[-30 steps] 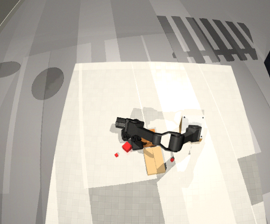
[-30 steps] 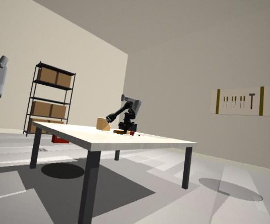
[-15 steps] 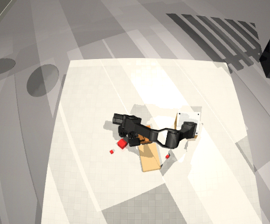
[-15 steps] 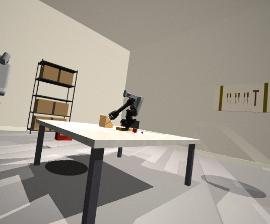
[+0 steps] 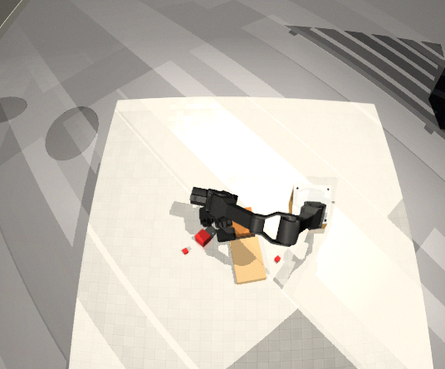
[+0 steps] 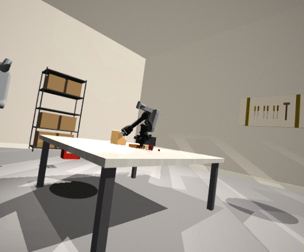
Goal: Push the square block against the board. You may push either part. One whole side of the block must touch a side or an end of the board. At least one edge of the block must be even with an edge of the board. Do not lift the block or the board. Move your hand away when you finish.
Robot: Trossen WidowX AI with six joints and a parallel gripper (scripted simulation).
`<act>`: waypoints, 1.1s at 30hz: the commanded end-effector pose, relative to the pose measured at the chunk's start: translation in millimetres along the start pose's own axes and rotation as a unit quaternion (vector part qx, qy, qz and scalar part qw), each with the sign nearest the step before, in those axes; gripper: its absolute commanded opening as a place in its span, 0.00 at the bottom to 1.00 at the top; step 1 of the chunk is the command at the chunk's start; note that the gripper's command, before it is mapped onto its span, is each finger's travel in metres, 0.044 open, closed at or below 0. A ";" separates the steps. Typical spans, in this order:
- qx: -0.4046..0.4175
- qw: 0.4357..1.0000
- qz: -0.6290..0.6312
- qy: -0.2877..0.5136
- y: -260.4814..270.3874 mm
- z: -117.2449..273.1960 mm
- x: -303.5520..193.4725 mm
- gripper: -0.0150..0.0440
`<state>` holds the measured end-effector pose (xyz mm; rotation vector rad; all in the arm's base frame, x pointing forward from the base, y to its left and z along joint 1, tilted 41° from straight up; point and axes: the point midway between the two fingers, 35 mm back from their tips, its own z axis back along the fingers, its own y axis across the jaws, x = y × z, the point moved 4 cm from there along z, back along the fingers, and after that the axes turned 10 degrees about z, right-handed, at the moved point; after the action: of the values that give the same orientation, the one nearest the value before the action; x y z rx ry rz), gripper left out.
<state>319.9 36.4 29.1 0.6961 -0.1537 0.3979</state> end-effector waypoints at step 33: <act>0.003 1.000 -0.001 0.003 -8.0 -2.5 45.5 0.25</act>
<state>360.1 42.9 34.8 0.6946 -0.1516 0.3982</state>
